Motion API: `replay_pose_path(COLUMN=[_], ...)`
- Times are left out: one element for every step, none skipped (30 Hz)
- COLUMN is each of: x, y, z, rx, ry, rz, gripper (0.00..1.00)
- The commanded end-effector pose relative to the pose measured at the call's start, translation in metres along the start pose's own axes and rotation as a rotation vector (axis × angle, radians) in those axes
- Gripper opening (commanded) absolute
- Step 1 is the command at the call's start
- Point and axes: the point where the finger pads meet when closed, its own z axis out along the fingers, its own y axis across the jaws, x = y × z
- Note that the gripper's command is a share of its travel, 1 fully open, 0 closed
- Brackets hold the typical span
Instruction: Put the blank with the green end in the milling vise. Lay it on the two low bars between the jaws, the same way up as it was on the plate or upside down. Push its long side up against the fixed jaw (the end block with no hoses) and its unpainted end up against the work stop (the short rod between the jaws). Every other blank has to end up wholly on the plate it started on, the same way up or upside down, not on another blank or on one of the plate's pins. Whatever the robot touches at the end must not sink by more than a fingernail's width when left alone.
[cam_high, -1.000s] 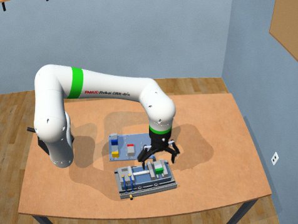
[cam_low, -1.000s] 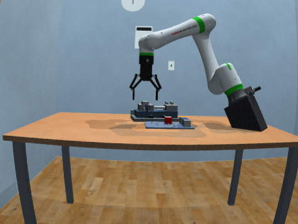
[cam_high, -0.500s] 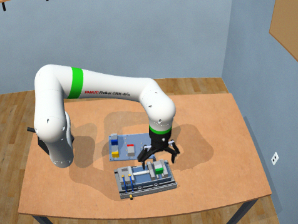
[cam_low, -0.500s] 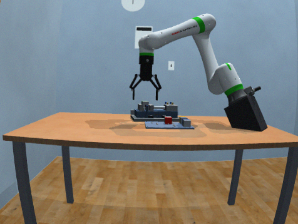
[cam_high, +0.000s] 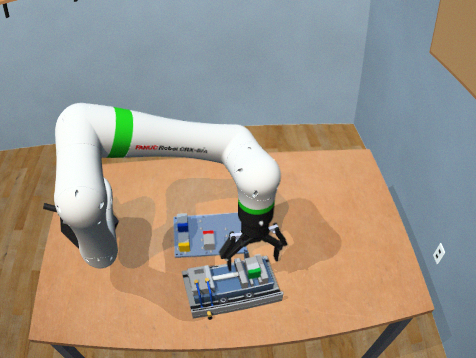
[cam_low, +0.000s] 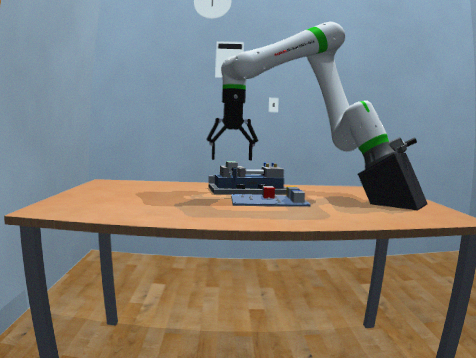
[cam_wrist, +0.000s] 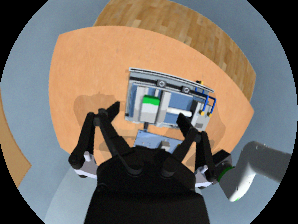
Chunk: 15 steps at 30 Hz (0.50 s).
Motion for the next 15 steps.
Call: replay_pose_path(x=[0.0003, 0.0003, 0.0003, 0.0003, 0.0003, 0.0003, 0.0003, 0.0003, 0.0003, 0.0003, 0.0003, 0.0003, 0.0003, 0.0003, 0.0003], y=[-0.0005, -0.0005, -0.0005, -0.0005, -0.0005, -0.0005, -0.0005, -0.0005, -0.0005, -0.0005, -0.0005, -0.0005, -0.0005, -0.0005, -0.0005], z=[-0.0015, -0.0017, -0.0019, -0.0021, -0.0023, -0.0025, -0.0027, -0.0029, -0.0031, -0.0033, -0.0035, -0.0037, -0.0037, -0.0037, -0.0039], rx=[0.001, 0.001, 0.001, 0.001, 0.001, 0.001, 0.001, 0.001, 0.001, 0.001, 0.001, 0.001, 0.001, 0.001, 0.001], ry=[0.001, 0.001, 0.001, 0.001, 0.001, 0.001, 0.001, 0.001, 0.001, 0.001, 0.001, 0.001, 0.001, 0.001, 0.001], rz=[0.000, 0.000, 0.000, 0.000, 0.000, 0.000, 0.000, 0.000, 0.000, 0.000, 0.000, 0.000, 0.000, 0.000, 0.000], gripper=[1.00, 1.00, 1.00, 1.00, 1.00, 1.00, 1.00, 1.00, 1.00, 1.00, 1.00, 1.00, 1.00, 1.00, 1.00])
